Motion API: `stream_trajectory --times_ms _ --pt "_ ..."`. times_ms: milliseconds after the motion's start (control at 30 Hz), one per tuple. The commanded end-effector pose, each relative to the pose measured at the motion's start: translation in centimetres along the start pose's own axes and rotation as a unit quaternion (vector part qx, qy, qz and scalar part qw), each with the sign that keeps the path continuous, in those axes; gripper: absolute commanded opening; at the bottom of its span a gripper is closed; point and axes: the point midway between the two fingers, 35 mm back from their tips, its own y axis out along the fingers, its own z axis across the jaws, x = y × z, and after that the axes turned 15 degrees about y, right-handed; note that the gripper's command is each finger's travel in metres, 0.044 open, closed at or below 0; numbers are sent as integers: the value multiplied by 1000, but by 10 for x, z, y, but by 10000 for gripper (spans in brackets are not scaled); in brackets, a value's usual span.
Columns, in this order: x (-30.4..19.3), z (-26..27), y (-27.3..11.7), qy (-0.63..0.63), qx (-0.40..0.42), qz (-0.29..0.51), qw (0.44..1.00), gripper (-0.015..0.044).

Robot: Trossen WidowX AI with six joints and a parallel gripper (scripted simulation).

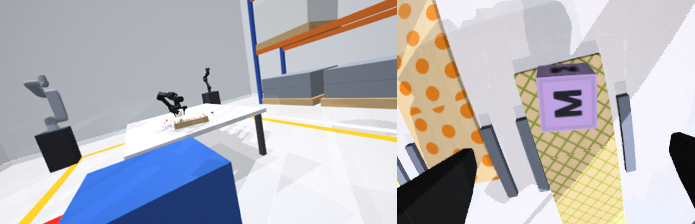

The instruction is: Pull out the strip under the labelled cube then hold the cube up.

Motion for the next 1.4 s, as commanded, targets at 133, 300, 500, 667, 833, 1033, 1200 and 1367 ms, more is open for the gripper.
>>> stream_trajectory --times_ms 133,300,500,667,833,1033,1200,1367 --pt "11 3 2 -2 0 -2 1000 335" --pt "11 4 10 -2 0 -2 1000 250" --pt "12 4 20 -2 0 -2 1000 250" --pt "12 4 28 -2 0 -2 1000 250" --pt "12 4 36 -2 -1 -2 1000 250" --pt "11 3 46 -2 -1 -2 1000 250" --pt "11 3 53 -2 -1 -3 1000 250" --pt "12 3 50 2 1 -2 1000 171"
